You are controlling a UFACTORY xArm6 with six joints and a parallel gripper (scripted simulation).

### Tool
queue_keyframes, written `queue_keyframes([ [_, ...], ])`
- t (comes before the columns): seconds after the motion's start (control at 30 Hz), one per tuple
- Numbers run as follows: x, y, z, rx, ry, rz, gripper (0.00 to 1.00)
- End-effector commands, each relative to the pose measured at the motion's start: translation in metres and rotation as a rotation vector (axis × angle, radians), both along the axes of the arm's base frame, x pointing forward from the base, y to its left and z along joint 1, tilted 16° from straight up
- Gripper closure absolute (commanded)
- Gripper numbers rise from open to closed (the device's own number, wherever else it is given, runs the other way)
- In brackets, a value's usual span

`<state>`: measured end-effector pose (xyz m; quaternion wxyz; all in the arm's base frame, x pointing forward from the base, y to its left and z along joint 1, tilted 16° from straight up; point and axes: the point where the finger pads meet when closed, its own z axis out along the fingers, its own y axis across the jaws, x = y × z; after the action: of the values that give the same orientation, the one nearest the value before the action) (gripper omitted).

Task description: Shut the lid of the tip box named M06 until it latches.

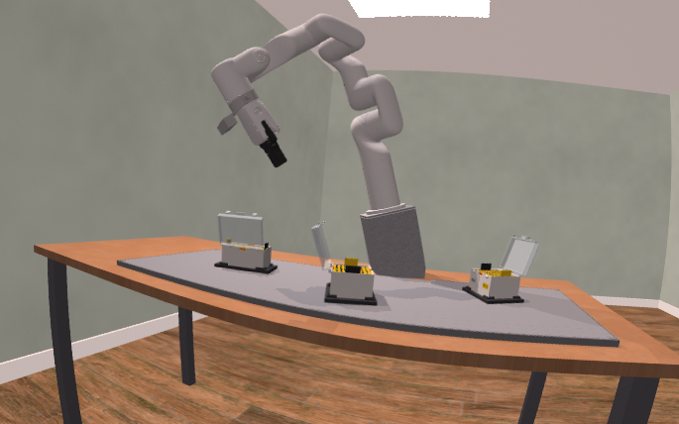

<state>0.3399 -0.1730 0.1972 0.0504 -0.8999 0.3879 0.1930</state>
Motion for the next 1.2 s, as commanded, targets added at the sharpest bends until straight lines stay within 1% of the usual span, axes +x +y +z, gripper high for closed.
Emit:
queue_keyframes([
  [0.0,0.007,0.009,0.004,-0.014,-0.032,0.056,1.00],
  [0.07,0.012,0.017,0.007,-0.025,-0.061,0.115,1.00],
  [0.17,0.018,0.026,0.009,-0.027,-0.068,0.129,1.00],
  [0.3,0.026,0.043,0.015,-0.046,-0.126,0.248,1.00],
  [0.37,0.031,0.052,0.017,-0.049,-0.134,0.263,1.00],
  [0.43,0.031,0.053,0.018,-0.049,-0.134,0.263,1.00],
  [0.5,0.035,0.062,0.020,-0.057,-0.163,0.322,1.00],
  [0.57,0.035,0.062,0.020,-0.057,-0.163,0.322,1.00],
  [0.67,0.040,0.075,0.025,-0.067,-0.200,0.397,1.00],
  [0.77,0.042,0.081,0.026,-0.067,-0.200,0.397,1.00],
  [0.93,0.049,0.104,0.033,-0.083,-0.266,0.532,1.00],
  [1.03,0.051,0.111,0.035,-0.083,-0.267,0.532,1.00],
  [1.17,0.053,0.120,0.038,-0.088,-0.296,0.591,1.00],
])
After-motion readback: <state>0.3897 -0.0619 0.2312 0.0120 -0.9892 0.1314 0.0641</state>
